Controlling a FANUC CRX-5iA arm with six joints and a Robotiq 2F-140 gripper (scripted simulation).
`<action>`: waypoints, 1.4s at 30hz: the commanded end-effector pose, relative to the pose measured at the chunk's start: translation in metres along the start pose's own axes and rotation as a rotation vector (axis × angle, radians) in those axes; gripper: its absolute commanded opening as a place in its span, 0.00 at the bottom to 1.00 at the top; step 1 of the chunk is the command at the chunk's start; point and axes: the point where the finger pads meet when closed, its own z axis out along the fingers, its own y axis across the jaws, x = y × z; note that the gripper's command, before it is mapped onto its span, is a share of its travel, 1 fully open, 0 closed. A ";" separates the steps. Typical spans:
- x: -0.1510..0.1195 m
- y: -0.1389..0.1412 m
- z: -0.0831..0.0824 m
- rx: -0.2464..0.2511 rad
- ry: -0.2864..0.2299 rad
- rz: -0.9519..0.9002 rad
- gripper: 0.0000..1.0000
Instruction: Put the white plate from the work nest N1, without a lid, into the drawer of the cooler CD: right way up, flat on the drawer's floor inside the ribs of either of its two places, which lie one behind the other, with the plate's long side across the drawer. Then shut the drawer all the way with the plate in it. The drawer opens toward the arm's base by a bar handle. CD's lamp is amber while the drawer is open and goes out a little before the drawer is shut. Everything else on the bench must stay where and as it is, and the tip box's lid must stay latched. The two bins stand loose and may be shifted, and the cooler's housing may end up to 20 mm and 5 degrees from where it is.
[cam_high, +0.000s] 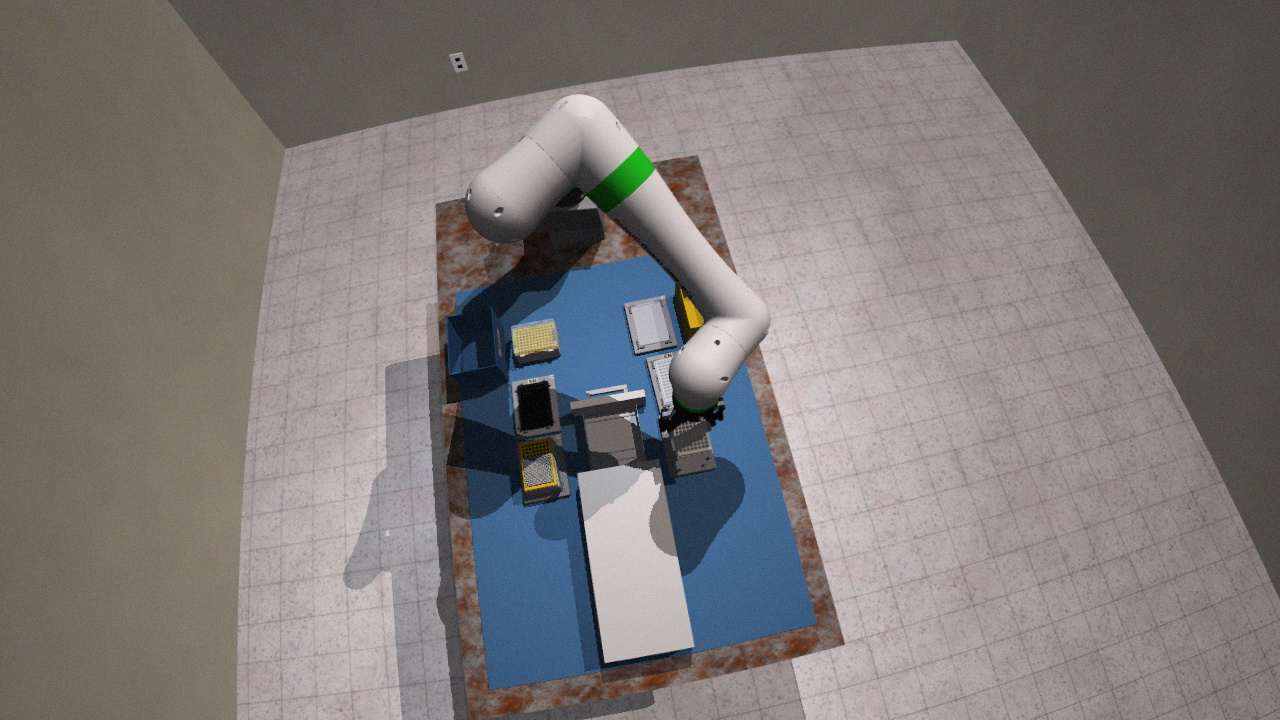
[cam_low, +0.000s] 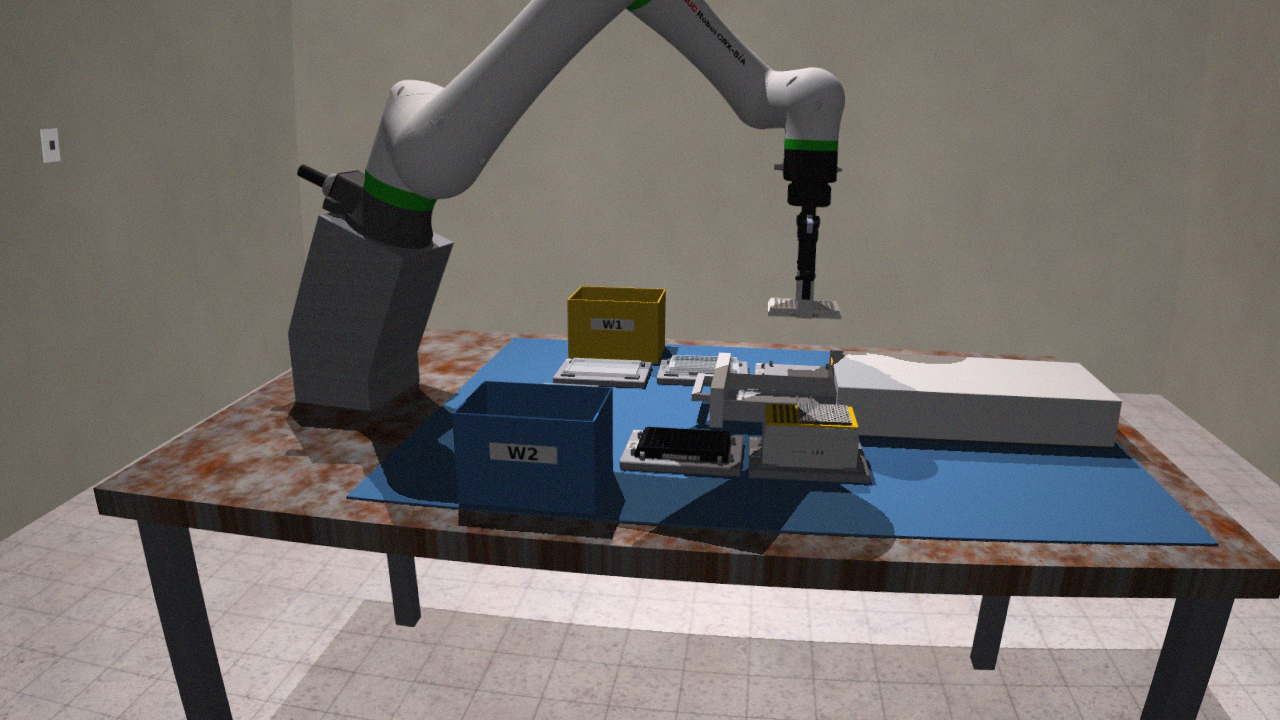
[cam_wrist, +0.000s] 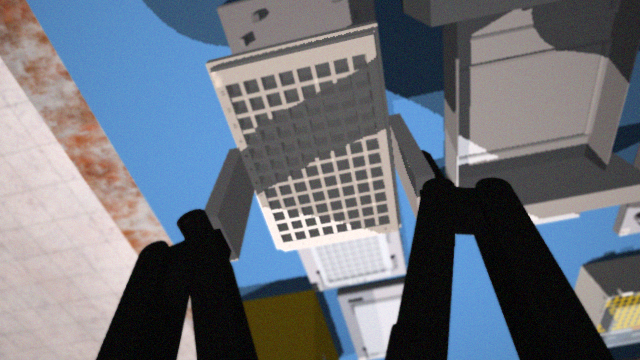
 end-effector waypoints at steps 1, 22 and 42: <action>0.000 0.000 -0.003 0.000 0.000 0.000 0.00; -0.004 0.013 -0.011 0.000 0.000 -0.167 0.00; -0.017 0.059 -0.011 0.000 0.000 -0.767 0.00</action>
